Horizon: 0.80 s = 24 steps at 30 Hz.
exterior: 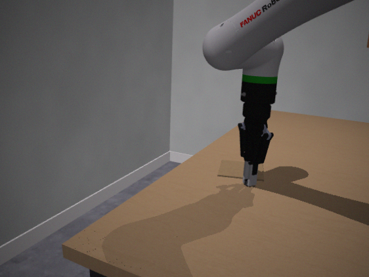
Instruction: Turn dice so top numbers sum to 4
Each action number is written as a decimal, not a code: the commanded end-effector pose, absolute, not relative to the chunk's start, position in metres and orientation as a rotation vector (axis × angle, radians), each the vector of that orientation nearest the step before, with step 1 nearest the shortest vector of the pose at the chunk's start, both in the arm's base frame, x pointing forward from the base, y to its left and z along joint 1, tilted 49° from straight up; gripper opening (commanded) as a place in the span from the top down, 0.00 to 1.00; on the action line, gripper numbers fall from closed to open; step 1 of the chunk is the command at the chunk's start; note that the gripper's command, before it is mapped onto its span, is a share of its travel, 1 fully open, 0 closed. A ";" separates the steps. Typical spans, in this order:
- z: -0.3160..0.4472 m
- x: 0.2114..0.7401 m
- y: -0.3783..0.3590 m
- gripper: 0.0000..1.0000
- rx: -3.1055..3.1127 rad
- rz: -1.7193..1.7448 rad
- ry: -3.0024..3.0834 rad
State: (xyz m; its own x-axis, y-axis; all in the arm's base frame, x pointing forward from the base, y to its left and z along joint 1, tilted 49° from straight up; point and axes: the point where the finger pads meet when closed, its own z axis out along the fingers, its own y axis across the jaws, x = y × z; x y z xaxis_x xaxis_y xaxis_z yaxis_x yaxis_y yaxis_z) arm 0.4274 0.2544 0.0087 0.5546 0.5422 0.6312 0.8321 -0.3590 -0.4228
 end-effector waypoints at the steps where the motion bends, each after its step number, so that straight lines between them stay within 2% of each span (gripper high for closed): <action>1: 0.009 0.428 0.254 0.93 -2.055 -0.504 -1.101; 9: 0.016 0.428 0.246 0.93 -2.055 -0.504 -1.101; 24: 0.070 0.428 0.183 0.93 -2.055 -0.504 -1.101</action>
